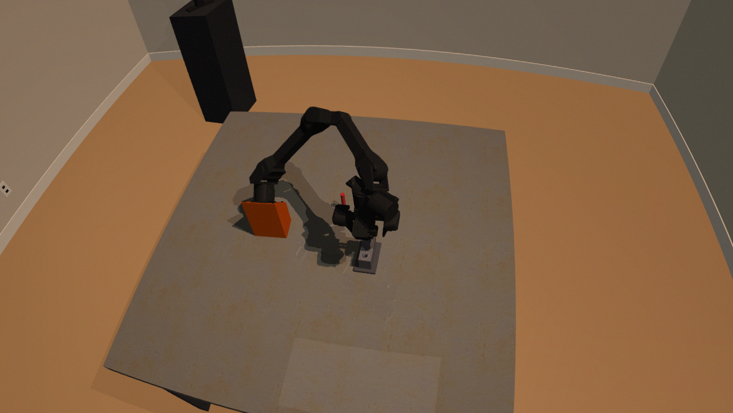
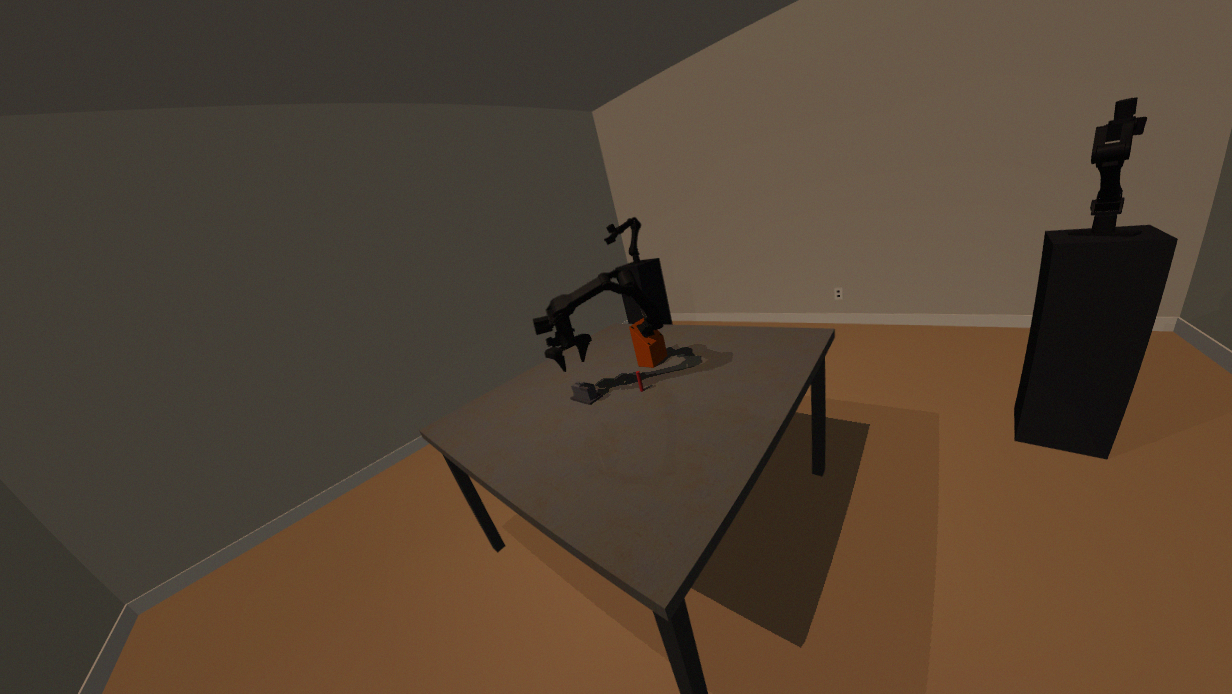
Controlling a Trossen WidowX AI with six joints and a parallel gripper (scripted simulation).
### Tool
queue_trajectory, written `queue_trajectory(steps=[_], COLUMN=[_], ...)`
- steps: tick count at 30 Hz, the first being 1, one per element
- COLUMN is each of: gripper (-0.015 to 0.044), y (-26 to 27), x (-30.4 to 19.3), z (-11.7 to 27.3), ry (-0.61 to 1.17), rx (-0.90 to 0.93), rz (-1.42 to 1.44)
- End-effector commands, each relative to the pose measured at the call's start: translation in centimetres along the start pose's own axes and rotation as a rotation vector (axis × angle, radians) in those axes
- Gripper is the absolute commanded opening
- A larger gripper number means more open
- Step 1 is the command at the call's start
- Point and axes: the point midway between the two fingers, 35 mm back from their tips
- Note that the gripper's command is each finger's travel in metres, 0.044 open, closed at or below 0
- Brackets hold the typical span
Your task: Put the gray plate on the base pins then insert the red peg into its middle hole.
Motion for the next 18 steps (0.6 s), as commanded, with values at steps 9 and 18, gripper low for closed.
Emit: queue_trajectory(steps=[9, 18], gripper=[0.044, 0.044], y=[-0.9, -7.2], x=[-1.9, -12.0], z=[0.6, 1.5], ry=[-0.001, 0.002], rx=[-0.032, -0.033], rz=[0.042, 0.279])
Point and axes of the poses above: the point midway between the two fingers, 35 mm back from their tips, its own z axis back along the fingers, its own y axis across the jaws, x = y × z, and after that the axes turned 7 degrees about -z, right-handed
